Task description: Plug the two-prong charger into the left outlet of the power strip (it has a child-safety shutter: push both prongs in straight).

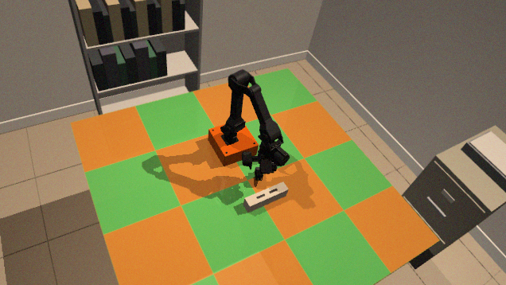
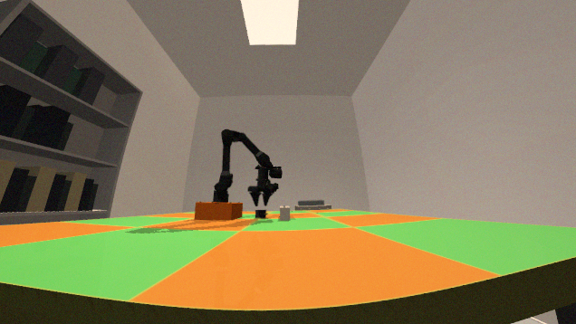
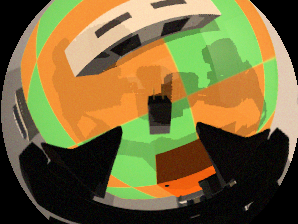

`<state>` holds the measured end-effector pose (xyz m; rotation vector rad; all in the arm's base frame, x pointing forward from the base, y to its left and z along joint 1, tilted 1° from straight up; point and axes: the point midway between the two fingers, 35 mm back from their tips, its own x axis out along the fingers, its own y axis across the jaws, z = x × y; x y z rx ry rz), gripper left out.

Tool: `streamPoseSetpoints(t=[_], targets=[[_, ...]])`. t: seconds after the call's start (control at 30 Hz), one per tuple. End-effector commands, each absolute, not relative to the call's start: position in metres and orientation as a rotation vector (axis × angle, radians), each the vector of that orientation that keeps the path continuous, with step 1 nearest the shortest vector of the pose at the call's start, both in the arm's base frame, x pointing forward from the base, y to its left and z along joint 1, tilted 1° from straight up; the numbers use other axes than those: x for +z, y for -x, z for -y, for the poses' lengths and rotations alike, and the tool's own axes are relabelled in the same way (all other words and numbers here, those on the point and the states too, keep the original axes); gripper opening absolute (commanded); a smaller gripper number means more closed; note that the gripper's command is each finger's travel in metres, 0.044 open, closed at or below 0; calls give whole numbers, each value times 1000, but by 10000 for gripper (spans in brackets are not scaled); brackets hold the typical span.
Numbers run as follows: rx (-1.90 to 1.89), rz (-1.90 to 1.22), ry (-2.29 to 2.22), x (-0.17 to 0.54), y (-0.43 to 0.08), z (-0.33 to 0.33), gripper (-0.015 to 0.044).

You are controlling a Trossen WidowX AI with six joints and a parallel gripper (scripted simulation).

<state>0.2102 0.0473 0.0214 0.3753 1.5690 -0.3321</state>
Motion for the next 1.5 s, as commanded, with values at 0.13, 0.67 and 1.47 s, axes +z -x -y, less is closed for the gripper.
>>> streamPoseSetpoints(t=[0.13,0.67,1.47], targets=[[-332,-1584,-372,10,-208,-48,440],[-332,-1584,-372,-17,-209,-48,440],[-333,-1573,-374,-28,-210,-47,256]])
